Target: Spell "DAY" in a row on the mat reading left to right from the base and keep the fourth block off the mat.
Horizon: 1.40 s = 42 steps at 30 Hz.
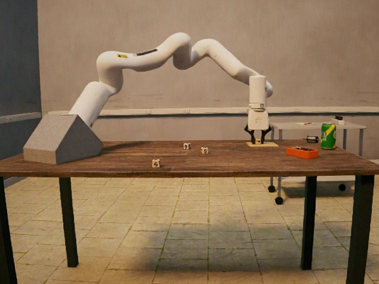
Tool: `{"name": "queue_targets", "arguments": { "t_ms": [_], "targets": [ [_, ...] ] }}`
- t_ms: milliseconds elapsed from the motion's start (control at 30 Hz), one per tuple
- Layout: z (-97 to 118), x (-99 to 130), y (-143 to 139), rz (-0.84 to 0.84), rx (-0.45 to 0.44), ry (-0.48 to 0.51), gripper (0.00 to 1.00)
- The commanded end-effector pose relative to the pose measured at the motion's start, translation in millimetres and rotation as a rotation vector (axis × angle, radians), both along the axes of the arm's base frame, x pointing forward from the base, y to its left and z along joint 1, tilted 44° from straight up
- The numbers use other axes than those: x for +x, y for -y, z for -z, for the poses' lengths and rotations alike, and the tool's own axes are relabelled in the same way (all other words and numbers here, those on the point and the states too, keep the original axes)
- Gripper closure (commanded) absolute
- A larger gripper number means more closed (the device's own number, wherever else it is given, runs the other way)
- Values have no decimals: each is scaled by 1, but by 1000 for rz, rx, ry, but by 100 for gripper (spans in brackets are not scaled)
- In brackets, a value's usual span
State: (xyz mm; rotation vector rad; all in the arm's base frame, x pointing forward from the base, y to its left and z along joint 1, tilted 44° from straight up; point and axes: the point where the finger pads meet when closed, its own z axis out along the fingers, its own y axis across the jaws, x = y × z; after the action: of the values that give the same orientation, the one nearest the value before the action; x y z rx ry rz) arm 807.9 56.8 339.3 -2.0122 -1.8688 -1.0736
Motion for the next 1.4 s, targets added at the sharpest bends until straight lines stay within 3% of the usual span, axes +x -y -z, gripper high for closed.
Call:
{"name": "queue_targets", "arguments": {
  "t_ms": [0, 333, 367, 1367],
  "targets": [
    [-1, 0, 1, 1, 0, 2, 57],
    [-1, 0, 1, 1, 0, 2, 57],
    [-1, 0, 1, 1, 0, 2, 77],
    [-1, 0, 1, 1, 0, 2, 77]
  ]
}}
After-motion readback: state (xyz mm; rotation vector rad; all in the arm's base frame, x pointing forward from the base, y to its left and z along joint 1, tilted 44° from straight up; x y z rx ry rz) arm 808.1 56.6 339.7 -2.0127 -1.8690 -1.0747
